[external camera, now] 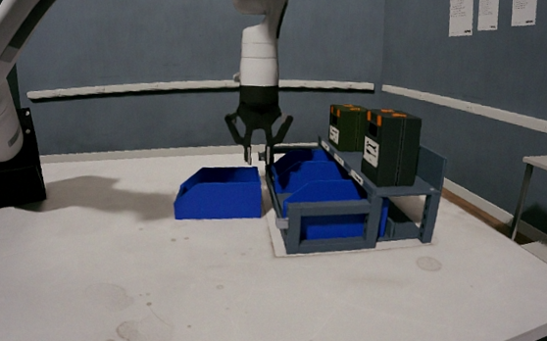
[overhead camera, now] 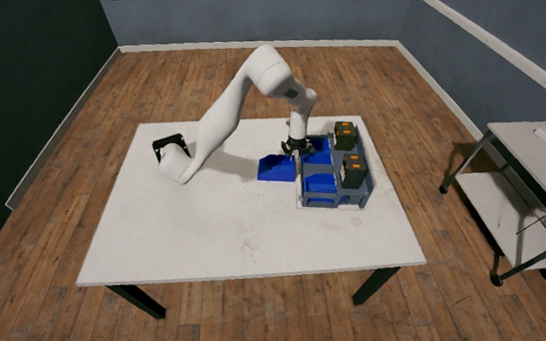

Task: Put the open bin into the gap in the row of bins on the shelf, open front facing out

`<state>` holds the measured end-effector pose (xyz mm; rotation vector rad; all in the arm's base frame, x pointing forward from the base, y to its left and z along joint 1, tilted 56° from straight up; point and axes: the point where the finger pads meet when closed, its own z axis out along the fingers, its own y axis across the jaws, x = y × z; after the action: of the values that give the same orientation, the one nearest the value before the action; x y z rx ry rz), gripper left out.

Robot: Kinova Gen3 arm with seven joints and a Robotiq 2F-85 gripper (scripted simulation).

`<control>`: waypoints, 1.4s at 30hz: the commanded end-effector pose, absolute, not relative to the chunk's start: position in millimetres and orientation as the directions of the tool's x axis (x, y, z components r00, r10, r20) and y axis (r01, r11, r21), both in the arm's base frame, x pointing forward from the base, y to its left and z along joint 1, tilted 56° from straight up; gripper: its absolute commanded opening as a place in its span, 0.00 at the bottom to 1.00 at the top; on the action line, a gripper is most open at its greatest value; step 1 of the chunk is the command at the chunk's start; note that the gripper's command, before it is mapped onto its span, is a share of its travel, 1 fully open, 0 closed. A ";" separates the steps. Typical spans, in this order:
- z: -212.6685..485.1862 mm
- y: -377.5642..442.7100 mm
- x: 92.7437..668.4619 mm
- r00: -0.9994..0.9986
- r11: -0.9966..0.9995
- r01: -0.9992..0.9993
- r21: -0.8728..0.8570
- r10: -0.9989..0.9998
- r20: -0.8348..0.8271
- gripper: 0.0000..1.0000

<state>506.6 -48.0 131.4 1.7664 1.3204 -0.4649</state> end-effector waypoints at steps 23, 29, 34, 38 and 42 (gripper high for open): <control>120.6 -63.2 511.0 0.370 -0.070 0.909 0.411 0.590 -0.717 0.39; 120.6 -63.2 511.0 0.370 -0.070 0.909 0.411 0.590 -0.717 0.39; 120.6 -63.2 511.0 0.370 -0.070 0.909 0.411 0.590 -0.717 0.39; 117.3 -68.1 512.2 0.370 -0.070 0.909 0.411 0.590 -0.717 0.39; 115.1 -71.3 513.0 0.370 -0.070 0.909 0.411 0.590 -0.717 0.39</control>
<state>512.6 -72.1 115.3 1.7664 1.3201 -0.4647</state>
